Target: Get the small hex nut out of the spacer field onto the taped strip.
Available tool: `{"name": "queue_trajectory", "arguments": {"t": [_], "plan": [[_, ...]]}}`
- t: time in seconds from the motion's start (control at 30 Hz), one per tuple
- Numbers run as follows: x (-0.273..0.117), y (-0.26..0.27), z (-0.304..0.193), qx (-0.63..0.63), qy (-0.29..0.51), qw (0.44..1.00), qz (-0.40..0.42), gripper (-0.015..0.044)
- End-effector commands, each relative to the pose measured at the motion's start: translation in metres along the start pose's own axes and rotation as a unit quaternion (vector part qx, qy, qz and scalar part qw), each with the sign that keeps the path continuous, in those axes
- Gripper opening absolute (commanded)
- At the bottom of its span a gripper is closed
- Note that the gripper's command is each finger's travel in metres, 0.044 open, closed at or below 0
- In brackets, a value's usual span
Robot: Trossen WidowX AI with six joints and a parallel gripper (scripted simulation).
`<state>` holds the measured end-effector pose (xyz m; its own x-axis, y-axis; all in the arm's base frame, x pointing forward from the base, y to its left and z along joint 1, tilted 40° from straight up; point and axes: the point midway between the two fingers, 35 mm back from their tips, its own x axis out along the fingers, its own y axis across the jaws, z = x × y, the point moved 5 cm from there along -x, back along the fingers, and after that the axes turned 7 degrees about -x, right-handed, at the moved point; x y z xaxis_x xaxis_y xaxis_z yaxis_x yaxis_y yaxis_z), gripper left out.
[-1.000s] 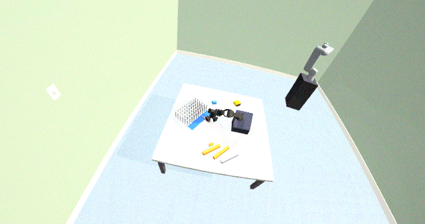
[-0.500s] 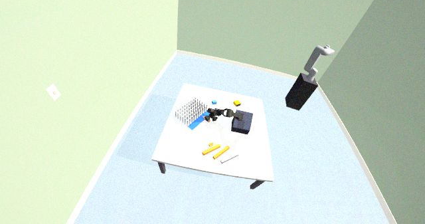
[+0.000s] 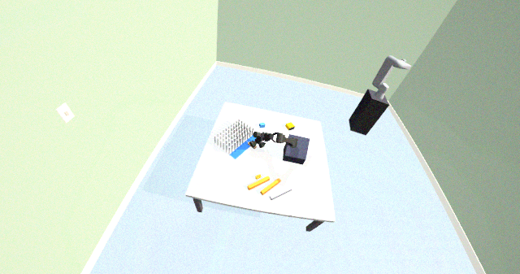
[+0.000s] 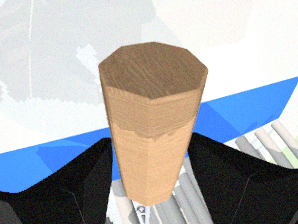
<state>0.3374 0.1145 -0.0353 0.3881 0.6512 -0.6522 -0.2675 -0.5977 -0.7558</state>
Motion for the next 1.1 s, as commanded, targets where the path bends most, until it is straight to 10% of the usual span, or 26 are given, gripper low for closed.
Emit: {"name": "queue_trajectory", "arguments": {"t": [0.0,1.07], "plan": [[0.0,-0.002,-0.006,-0.004,0.003,1.0,-0.004,0.0],[0.007,0.001,-0.024,-0.004,0.004,1.0,-0.004,0.0]]}}
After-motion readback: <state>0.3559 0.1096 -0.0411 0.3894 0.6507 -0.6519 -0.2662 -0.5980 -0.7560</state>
